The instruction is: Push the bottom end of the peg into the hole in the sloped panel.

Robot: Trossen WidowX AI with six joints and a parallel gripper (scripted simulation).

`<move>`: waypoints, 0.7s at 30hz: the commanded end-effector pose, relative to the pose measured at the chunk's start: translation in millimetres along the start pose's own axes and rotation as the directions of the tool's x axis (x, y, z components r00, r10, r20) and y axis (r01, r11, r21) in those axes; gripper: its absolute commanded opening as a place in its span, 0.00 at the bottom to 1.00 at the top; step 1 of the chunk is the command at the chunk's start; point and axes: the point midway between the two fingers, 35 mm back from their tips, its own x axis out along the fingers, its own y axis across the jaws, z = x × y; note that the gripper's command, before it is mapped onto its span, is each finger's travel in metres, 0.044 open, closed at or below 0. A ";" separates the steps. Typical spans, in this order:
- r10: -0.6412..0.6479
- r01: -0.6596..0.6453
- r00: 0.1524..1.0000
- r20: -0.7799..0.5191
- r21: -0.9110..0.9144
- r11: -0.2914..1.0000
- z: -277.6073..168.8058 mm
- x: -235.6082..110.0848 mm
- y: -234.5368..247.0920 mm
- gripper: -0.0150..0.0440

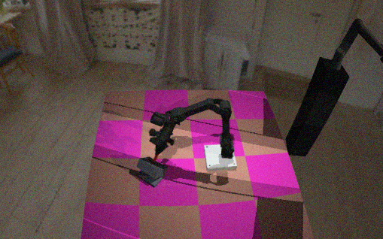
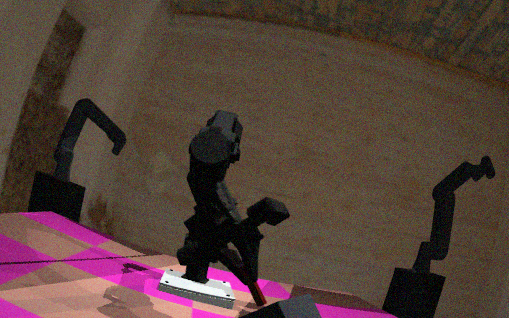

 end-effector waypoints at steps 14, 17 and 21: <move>-0.001 0.001 1.000 -0.005 -0.001 1.000 -2.5 6.8 -2.1 0.25; -0.001 0.001 1.000 -0.005 -0.001 1.000 -2.3 8.2 -2.2 0.25; -0.001 0.001 1.000 -0.005 -0.001 1.000 -2.0 9.9 -2.4 0.25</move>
